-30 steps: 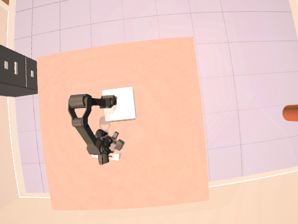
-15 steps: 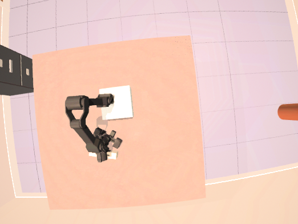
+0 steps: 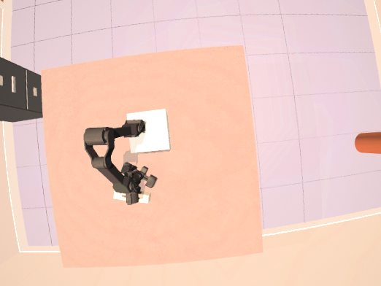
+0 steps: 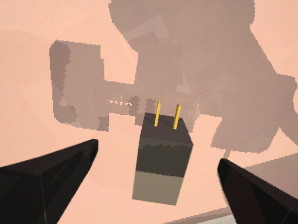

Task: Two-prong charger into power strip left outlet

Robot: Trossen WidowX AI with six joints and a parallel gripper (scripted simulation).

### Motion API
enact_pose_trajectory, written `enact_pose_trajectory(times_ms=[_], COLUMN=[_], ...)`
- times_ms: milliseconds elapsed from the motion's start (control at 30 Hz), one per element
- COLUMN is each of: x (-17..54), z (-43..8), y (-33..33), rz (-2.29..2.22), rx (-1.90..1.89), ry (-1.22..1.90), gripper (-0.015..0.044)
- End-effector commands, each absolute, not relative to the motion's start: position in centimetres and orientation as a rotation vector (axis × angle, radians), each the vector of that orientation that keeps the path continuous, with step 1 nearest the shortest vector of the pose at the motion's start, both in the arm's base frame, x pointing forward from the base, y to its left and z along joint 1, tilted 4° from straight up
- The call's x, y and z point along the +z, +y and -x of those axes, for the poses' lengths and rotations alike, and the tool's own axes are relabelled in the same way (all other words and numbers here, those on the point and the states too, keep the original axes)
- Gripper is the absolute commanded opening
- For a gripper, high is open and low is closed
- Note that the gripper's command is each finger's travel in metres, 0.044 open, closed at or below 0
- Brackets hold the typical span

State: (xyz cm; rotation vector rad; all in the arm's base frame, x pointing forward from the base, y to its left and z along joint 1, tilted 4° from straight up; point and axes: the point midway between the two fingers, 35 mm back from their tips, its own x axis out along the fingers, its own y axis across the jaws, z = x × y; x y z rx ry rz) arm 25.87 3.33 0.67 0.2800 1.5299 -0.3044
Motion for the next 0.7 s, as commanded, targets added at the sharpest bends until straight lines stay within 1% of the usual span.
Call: enact_pose_trajectory(times_ms=[0, 233, 633, 667], x=[-0.19, -0.74, -0.42, -0.42], z=[-25.66, -25.65, -25.81, -25.81], y=[3.36, 3.33, 3.28, 3.28], rz=[-0.279, -0.279, -0.279, -0.279], rx=[-0.299, -0.299, -0.305, -0.305], ry=[1.540, 1.540, 1.533, 1.533], gripper=[0.0440, 0.0440, 0.0125, 0.0118])
